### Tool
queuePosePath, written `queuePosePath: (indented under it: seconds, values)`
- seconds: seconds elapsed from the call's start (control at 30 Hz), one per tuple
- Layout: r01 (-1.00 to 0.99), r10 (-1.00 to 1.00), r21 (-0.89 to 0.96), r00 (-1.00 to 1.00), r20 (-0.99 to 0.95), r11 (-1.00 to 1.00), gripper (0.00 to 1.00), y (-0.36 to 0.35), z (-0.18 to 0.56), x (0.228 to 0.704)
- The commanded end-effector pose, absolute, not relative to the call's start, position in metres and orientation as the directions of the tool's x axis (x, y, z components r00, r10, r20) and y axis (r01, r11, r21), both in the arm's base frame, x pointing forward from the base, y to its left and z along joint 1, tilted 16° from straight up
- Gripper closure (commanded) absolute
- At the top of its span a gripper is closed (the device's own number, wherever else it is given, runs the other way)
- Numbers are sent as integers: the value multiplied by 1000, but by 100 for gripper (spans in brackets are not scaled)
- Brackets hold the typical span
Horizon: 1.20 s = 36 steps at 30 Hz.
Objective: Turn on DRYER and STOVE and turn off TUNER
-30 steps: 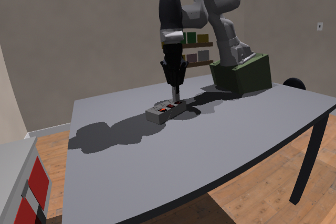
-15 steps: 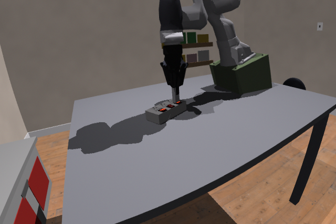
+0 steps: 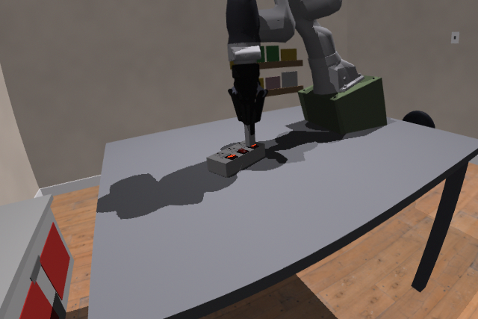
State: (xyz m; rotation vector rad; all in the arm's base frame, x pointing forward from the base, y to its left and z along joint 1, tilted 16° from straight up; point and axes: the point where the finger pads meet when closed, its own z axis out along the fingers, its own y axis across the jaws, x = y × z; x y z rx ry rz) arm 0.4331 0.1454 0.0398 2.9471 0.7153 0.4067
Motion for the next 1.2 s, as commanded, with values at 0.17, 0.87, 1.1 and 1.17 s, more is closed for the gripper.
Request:
queuePosePath:
  seconds: [0.17, 0.87, 1.1, 1.17]
  values:
    - [432, 453, 137, 859, 239, -891, 100, 145, 42, 433]
    - [432, 453, 137, 859, 239, -891, 100, 146, 77, 423]
    - [432, 453, 137, 859, 239, -891, 100, 146, 77, 423]
    - [432, 453, 137, 859, 239, -891, 100, 146, 77, 423]
